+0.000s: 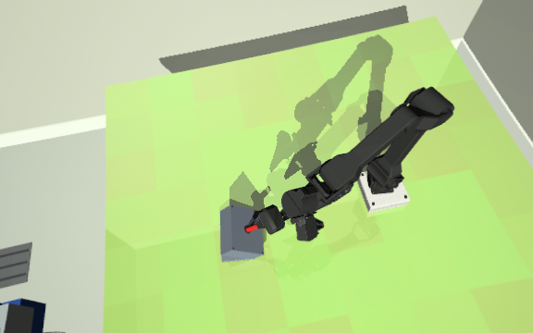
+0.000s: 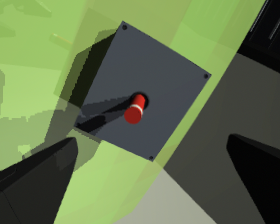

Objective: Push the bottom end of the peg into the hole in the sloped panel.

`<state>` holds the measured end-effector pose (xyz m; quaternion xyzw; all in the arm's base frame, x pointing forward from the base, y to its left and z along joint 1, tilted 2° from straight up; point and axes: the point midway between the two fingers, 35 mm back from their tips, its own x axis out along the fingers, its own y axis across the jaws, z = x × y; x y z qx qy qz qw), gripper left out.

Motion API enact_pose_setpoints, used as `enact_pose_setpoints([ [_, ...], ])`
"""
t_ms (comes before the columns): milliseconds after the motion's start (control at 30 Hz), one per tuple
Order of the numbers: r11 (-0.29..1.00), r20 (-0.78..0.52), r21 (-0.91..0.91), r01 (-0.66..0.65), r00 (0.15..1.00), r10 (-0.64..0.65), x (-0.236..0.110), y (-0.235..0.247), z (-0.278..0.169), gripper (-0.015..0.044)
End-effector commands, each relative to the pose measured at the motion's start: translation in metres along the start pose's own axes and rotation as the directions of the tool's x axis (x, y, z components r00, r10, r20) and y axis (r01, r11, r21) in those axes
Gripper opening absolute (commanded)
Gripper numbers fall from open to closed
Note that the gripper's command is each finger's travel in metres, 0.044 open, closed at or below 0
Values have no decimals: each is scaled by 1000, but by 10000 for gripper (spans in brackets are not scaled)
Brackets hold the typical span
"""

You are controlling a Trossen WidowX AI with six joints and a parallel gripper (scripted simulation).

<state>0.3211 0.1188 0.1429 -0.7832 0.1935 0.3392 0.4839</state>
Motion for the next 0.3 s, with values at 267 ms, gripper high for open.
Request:
enact_pose_setpoints([
  [267,1000,-3,4,1,1000,-1,-15,0,0,440],
])
